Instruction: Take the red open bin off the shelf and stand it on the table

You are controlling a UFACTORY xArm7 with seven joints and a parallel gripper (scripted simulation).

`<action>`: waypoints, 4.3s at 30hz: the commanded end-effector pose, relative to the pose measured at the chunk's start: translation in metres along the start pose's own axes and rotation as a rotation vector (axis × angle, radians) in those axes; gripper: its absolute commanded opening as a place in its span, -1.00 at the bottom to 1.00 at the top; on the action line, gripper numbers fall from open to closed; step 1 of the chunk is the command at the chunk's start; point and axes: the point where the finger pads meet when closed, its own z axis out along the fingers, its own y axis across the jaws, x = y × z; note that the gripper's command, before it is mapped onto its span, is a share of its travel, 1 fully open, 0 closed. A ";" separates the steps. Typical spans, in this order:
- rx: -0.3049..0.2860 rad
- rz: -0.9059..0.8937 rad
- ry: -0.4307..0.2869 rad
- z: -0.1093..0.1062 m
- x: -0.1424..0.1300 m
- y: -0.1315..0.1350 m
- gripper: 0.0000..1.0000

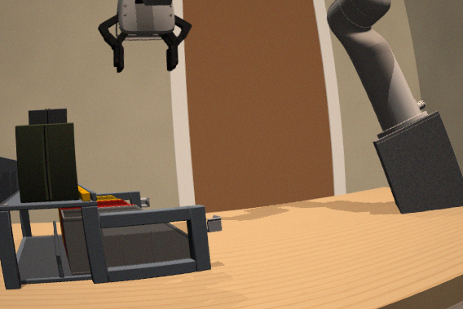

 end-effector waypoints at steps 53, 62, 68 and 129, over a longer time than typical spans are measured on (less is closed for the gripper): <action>-0.009 0.000 -0.001 0.097 0.000 0.003 1.00; -0.009 0.000 -0.001 0.092 0.000 0.004 1.00; -0.009 0.000 -0.001 0.092 0.000 0.004 1.00; -0.009 0.000 -0.001 0.187 0.000 0.004 1.00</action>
